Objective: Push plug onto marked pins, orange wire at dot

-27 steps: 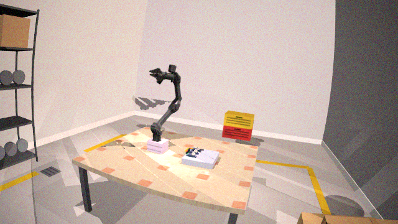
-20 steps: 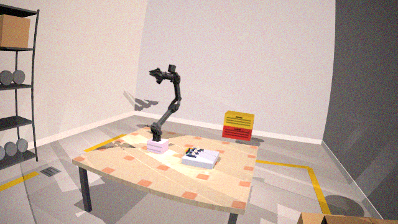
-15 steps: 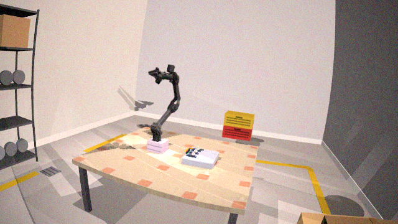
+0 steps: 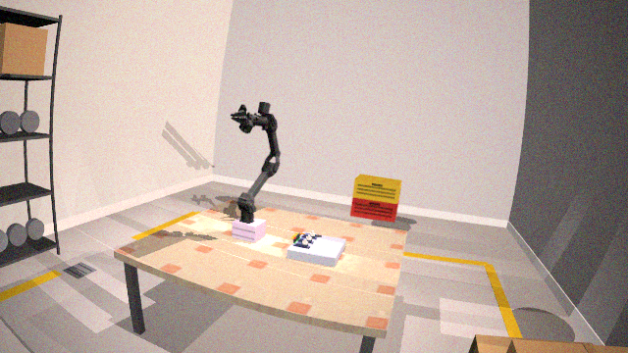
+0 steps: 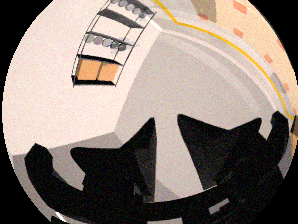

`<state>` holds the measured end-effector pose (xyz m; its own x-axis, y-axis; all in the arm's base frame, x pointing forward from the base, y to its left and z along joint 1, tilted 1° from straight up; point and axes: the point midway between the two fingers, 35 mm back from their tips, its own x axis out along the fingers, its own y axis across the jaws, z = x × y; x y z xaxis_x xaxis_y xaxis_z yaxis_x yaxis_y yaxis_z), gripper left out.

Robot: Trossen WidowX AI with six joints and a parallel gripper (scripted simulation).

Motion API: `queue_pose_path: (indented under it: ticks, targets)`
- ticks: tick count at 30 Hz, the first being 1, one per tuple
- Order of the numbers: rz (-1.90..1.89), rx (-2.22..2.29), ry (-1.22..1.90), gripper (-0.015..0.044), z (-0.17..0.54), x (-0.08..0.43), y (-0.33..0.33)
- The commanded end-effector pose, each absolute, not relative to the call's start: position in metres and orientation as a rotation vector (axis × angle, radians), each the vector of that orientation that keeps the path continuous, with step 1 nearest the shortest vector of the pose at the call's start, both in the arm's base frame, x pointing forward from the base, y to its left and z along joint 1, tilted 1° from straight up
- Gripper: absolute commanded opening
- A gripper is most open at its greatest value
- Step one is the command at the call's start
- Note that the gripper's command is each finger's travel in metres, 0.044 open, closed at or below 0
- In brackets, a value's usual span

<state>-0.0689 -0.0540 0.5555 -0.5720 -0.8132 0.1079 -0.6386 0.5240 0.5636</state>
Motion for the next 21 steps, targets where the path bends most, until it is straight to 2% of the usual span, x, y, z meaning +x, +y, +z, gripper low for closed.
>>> queue_pose_path:
  ticks: [1, 21]
  targets:
    - [-0.712, 1.265, -2.341, 0.0115, 0.551, -0.065, -0.065]
    - [-0.926, 1.37, -1.842, 0.0115, 0.541, -0.037, -0.13]
